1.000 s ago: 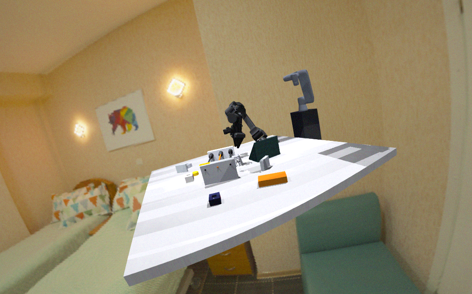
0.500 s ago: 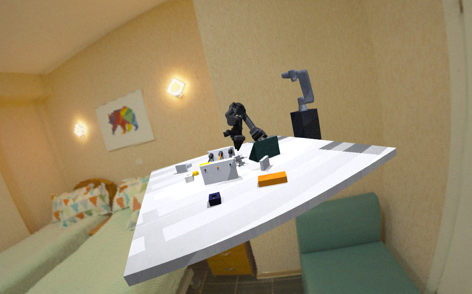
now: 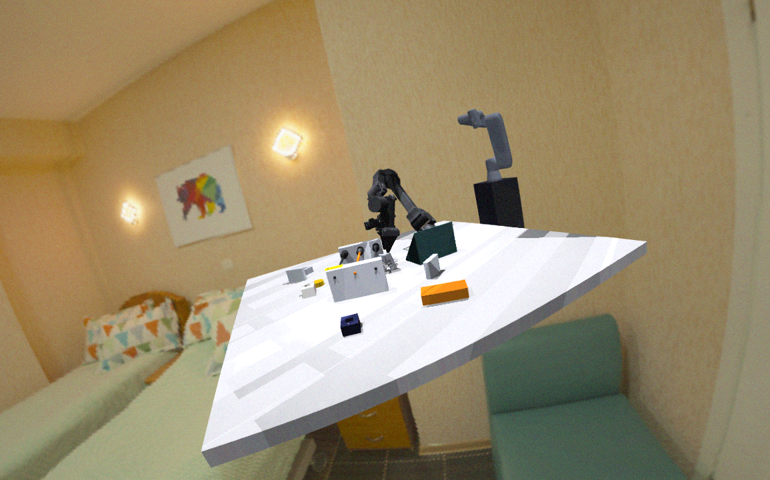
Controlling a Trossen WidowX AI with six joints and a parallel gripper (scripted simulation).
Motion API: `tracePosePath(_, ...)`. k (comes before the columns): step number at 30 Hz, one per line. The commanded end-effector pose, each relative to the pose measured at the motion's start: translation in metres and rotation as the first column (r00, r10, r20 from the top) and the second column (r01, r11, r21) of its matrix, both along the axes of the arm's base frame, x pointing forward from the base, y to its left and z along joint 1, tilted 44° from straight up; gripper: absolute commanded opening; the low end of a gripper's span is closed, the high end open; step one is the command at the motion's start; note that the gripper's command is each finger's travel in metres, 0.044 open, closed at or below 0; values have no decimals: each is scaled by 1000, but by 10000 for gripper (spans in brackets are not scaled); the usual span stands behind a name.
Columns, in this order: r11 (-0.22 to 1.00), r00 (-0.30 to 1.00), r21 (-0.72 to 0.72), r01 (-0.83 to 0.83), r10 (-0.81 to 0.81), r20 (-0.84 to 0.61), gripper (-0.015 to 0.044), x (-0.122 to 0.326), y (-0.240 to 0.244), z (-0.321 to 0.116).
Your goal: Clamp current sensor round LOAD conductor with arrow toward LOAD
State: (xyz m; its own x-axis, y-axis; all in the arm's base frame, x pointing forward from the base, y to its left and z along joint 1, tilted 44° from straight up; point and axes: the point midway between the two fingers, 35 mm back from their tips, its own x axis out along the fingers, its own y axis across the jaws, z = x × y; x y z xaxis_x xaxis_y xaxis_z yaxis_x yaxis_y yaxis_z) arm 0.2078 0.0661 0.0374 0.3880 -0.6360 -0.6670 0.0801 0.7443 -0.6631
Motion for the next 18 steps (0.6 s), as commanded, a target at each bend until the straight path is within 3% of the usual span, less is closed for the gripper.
tracePosePath(1,1000,1000,-8,-1,1,-4,324,1,-6,-4)
tracePosePath(10,1000,1000,-12,0,0,-1,324,5,-16,-12)
tracePosePath(13,1000,1000,-4,1,-1,2,246,5,-12,-10)
tracePosePath(18,1000,1000,-4,1,-1,2,212,5,-12,-10)
